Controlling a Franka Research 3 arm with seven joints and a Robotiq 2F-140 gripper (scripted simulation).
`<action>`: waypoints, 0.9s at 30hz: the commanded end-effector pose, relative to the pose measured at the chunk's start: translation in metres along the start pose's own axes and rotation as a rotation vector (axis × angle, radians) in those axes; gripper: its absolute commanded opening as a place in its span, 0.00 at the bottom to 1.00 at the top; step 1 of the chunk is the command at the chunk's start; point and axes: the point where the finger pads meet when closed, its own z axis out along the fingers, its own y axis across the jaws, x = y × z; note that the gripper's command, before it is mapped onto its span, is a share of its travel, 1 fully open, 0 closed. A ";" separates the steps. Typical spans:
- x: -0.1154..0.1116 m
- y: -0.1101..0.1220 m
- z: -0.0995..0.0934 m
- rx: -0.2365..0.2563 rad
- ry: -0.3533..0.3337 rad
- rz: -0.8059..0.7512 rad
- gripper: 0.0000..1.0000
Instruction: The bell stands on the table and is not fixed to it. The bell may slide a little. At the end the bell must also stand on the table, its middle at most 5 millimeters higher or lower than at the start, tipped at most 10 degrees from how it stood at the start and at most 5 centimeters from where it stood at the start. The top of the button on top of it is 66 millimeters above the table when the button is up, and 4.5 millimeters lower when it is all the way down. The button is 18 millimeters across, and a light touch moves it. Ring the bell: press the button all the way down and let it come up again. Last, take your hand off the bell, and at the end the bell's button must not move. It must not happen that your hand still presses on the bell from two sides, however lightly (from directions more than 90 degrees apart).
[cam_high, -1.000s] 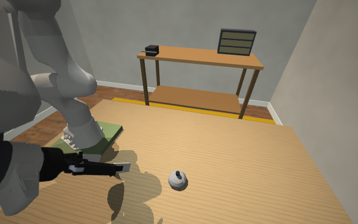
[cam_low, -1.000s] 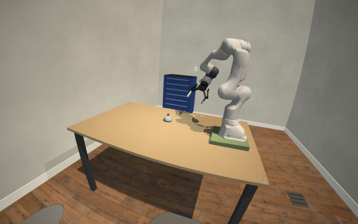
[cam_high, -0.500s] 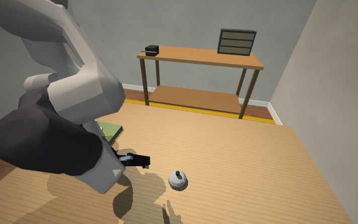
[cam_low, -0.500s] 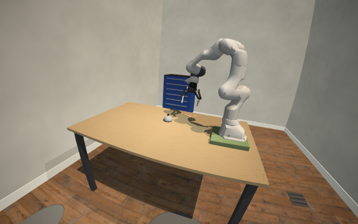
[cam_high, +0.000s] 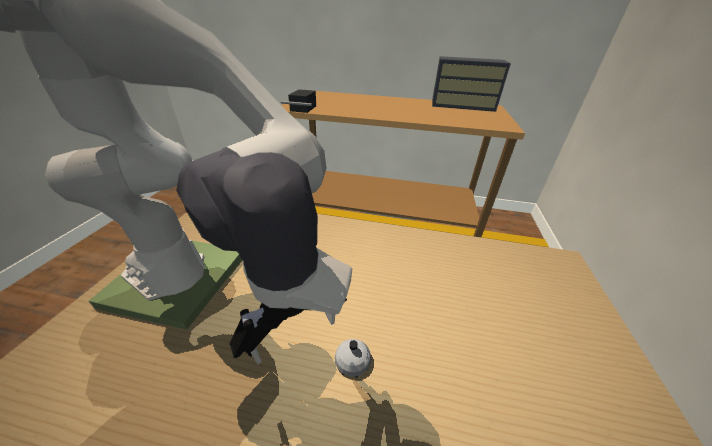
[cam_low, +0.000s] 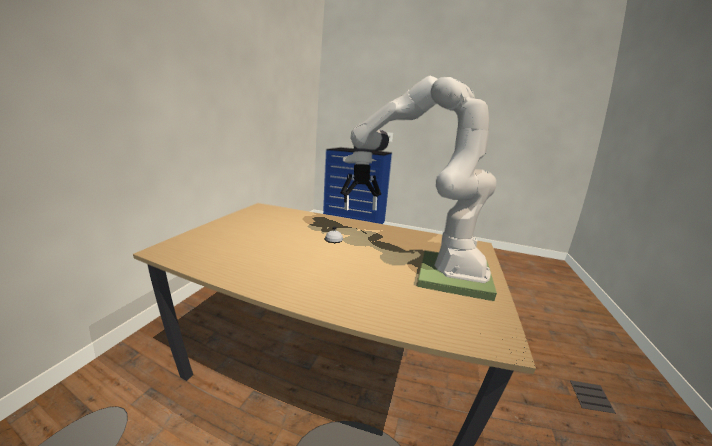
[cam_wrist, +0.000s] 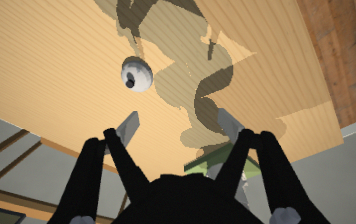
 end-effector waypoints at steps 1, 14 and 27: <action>0.015 -0.015 -0.002 -0.037 0.061 -0.095 1.00; 0.019 -0.041 -0.003 -0.066 0.103 -0.191 1.00; 0.022 -0.064 -0.004 -0.086 0.138 -0.271 1.00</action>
